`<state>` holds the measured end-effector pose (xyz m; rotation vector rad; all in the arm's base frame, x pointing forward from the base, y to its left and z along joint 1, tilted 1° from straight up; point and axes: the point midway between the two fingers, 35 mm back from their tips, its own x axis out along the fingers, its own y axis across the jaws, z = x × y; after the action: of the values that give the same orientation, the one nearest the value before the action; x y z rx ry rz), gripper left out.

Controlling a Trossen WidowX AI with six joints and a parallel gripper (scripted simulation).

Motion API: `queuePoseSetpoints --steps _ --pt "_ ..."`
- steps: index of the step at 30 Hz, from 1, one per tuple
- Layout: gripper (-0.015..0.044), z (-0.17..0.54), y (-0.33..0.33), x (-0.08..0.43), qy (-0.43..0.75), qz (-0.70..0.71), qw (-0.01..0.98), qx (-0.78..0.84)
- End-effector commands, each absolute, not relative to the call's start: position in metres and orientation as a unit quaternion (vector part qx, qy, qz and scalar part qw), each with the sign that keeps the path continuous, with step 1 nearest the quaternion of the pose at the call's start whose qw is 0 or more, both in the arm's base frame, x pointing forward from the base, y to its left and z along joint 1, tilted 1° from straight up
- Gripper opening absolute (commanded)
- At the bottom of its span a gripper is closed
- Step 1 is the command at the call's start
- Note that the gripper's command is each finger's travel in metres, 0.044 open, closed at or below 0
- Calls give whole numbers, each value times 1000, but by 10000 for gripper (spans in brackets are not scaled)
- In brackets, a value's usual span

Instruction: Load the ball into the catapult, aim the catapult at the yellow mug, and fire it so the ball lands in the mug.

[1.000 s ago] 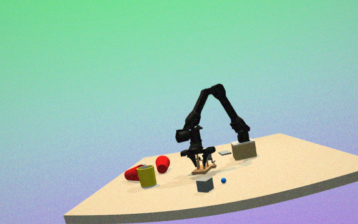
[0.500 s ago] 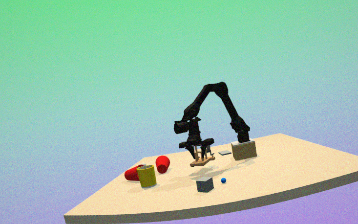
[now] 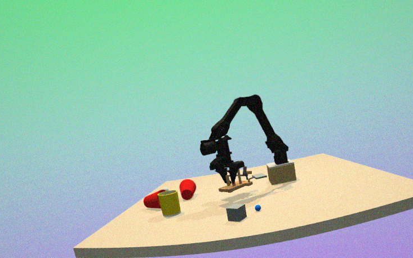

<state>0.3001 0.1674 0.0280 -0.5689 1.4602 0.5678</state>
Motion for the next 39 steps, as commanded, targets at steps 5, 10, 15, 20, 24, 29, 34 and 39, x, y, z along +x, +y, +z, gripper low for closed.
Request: queuePoseSetpoints --steps 5,10,15,20,24,29,34,39 --pt "0 32 162 313 670 169 703 -167" --pt "0 32 158 316 672 162 705 -160" --pt "0 28 158 317 672 162 705 -160" --pt "0 20 158 317 672 161 705 -160" --pt "0 13 158 318 672 161 705 -160" --pt "0 5 158 318 672 161 705 -160" --pt "0 -3 158 319 672 161 705 -160" --pt "0 -11 158 319 672 161 705 -160"
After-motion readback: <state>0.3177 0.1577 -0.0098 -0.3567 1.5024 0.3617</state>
